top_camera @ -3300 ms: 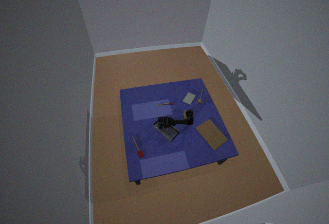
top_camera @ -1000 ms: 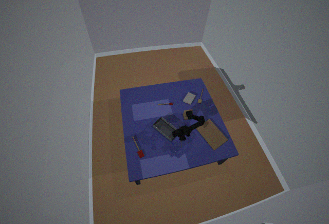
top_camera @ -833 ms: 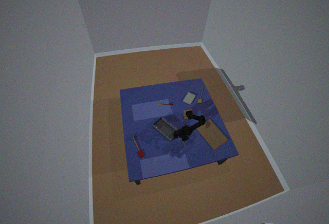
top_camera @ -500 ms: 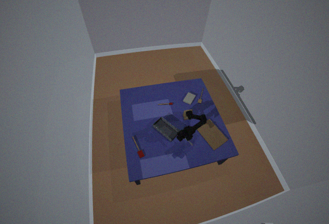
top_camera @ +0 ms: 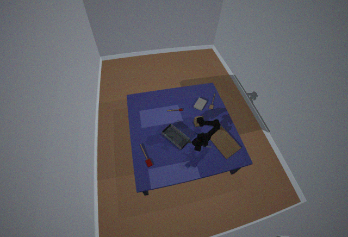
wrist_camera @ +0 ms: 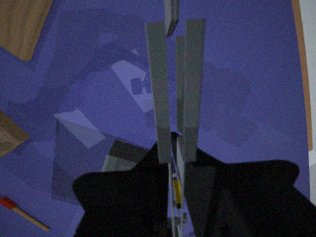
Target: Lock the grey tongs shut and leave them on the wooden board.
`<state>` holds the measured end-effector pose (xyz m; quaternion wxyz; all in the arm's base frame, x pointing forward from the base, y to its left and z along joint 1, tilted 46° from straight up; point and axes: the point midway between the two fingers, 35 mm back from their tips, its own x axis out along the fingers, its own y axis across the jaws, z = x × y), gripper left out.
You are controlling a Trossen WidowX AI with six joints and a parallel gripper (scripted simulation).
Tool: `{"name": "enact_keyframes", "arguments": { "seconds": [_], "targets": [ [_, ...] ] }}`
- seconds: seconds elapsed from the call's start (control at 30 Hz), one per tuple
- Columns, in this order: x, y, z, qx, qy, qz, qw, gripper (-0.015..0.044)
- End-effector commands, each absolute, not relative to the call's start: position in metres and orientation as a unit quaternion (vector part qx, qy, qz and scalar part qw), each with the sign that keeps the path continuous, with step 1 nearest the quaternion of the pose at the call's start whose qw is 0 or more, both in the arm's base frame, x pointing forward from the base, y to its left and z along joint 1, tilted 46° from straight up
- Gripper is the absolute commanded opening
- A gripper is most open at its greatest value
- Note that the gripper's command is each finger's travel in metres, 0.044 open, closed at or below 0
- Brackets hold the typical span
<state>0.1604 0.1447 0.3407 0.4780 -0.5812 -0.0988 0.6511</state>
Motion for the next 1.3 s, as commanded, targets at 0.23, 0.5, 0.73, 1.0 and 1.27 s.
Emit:
{"name": "enact_keyframes", "arguments": {
  "seconds": [0.23,0.5,0.73,1.0,1.27],
  "targets": [
    [0.142,0.147,0.346,-0.648,-0.206,0.626,0.383,-0.0150],
    [0.138,0.150,0.343,-0.640,-0.193,0.638,0.382,-0.0150],
    [0.127,0.160,0.336,-0.623,-0.158,0.667,0.376,-0.0150],
    [0.114,0.171,0.327,-0.609,-0.113,0.694,0.368,-0.0150],
    [0.100,0.180,0.319,-0.599,-0.069,0.712,0.360,-0.0150]
  ]
}}
